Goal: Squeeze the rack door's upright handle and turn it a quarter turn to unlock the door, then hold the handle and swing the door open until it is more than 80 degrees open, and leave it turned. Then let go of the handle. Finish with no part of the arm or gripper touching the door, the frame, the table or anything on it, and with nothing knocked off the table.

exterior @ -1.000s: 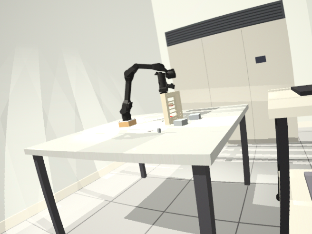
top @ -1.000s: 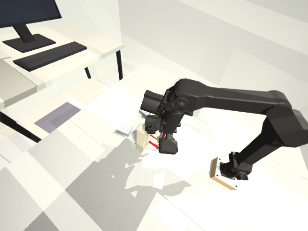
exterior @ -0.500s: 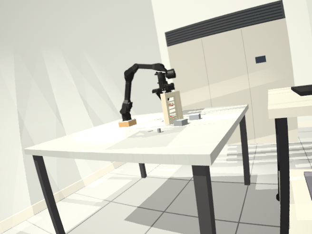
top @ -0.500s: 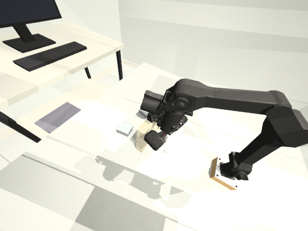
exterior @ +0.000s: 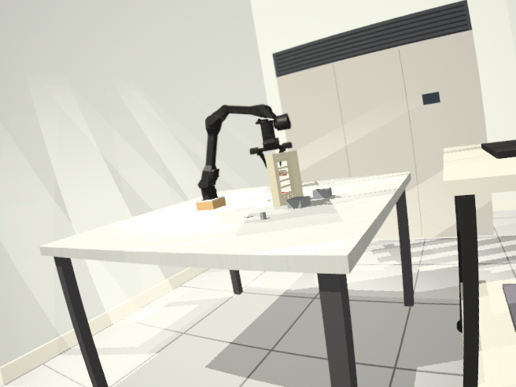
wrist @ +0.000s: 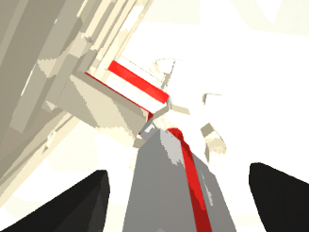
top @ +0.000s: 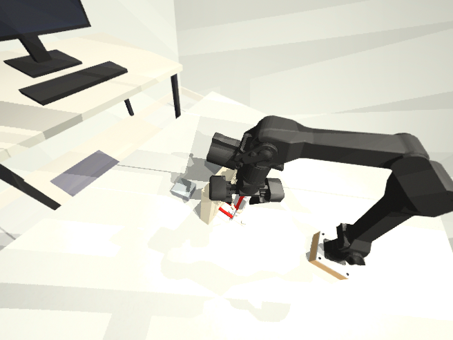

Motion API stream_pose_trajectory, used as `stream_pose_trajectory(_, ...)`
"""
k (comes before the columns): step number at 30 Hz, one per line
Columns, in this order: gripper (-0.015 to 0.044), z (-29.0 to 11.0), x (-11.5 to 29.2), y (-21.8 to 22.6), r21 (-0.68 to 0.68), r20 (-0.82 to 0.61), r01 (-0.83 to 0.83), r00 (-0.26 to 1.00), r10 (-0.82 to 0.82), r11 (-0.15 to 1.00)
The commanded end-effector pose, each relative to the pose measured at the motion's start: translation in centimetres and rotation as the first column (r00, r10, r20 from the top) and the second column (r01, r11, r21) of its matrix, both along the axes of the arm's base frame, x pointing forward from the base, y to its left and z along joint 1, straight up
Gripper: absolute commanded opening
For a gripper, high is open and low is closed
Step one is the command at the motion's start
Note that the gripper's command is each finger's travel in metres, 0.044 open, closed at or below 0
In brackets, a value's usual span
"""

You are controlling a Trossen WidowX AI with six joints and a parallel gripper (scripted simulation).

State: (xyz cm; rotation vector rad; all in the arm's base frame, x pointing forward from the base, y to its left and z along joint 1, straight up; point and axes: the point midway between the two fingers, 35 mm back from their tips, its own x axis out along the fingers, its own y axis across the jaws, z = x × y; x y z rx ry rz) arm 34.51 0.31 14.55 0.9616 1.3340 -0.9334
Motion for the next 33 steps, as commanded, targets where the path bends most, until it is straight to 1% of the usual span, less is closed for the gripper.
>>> stream_pose_trajectory(1,0.0281,-0.03,0.0,-0.01,0.005,-0.002,0.232,0.973,-0.232,0.973)
stream_pose_trajectory(6,0.0281,-0.03,0.0,-0.01,0.01,-0.005,0.463,0.886,-0.463,0.886)
stream_pose_trajectory(12,0.0281,-0.03,0.0,-0.01,0.015,-0.009,0.696,0.718,-0.696,0.718)
stream_pose_trajectory(14,0.0281,-0.03,0.0,-0.01,0.016,-0.01,0.719,0.695,-0.719,0.694)
stream_pose_trajectory(21,0.0281,-0.03,0.0,-0.01,0.016,-0.01,0.719,0.695,-0.719,0.694)
stream_pose_trajectory(29,0.0071,-0.03,0.0,-0.01,0.016,-0.01,0.719,0.695,-0.719,0.694)
stream_pose_trajectory(33,0.0044,-0.03,0.0,-0.01,0.016,-0.01,0.719,0.695,-0.719,0.694)
